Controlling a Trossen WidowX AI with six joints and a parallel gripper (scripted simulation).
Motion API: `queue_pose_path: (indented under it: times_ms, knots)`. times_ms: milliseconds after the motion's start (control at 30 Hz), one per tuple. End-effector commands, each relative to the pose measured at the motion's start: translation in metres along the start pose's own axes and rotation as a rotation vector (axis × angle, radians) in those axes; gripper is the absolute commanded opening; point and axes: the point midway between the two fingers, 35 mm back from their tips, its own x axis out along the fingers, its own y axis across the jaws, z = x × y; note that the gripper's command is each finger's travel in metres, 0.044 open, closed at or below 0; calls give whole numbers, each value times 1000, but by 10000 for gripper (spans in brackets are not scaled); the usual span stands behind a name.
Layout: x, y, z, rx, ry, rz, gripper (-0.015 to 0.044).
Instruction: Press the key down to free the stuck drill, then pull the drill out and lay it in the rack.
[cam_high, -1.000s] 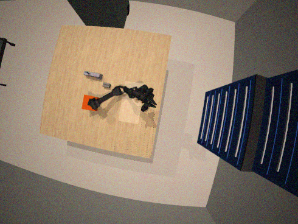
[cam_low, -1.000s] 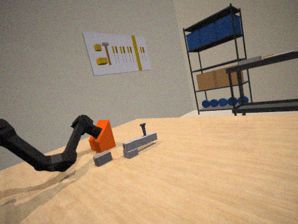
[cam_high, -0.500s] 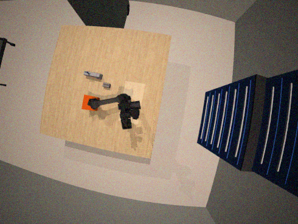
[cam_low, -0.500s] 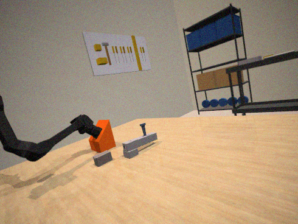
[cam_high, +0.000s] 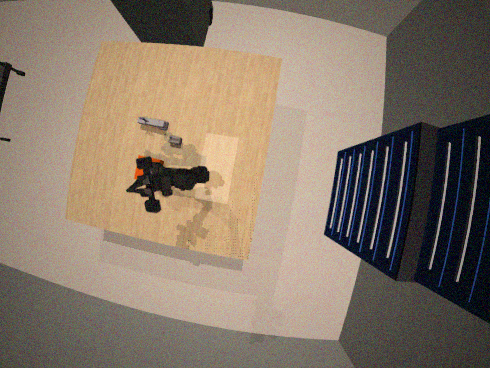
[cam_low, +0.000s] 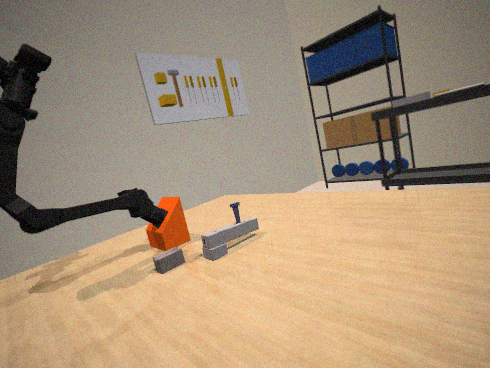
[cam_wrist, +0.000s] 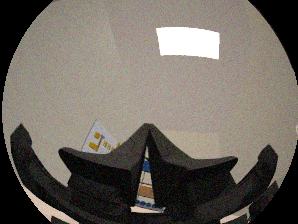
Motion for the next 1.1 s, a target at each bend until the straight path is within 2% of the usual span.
queue_pose_path:
  times_ms: [0,333,567,800,1067]
  knots:
    - [21,-40,-36,53,121,-146,0]
    - [37,-129,-113,192,310,-464,0]
    - [23,-205,-185,304,496,-741,0]
    - [-27,-282,-265,437,708,-1078,0]
    - [-120,-341,-345,575,959,-1490,0]
